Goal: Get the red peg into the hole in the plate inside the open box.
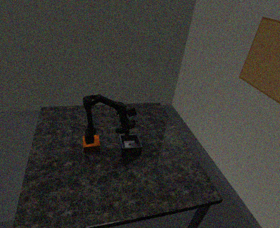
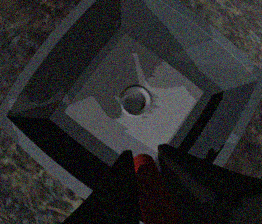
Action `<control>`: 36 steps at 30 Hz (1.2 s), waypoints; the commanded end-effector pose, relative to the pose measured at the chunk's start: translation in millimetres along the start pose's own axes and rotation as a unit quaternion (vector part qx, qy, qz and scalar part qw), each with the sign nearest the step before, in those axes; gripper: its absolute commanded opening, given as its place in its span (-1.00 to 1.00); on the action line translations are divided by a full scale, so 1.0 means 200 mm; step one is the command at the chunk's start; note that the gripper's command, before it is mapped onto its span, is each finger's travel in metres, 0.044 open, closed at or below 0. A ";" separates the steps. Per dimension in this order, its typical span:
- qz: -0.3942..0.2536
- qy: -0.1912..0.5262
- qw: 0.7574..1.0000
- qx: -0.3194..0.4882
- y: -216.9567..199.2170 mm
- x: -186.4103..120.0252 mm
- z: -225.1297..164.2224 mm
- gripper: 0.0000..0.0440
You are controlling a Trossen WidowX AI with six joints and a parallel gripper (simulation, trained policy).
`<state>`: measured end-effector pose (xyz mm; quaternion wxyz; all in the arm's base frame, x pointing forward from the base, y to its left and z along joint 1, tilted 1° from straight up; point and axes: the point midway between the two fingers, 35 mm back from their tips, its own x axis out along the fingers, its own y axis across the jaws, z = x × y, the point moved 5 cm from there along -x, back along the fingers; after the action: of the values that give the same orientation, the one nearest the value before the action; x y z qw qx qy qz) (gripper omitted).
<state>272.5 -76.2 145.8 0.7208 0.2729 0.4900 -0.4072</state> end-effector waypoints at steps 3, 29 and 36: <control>0.006 -0.001 1.000 0.020 -0.01 0.06 0.09 -0.99; -0.023 0.049 0.998 0.014 -0.04 0.37 0.15 -0.31; -0.024 0.038 0.999 -0.002 0.00 0.38 0.24 0.22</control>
<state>302.0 -132.5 88.9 0.6856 0.2842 0.5263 -0.4149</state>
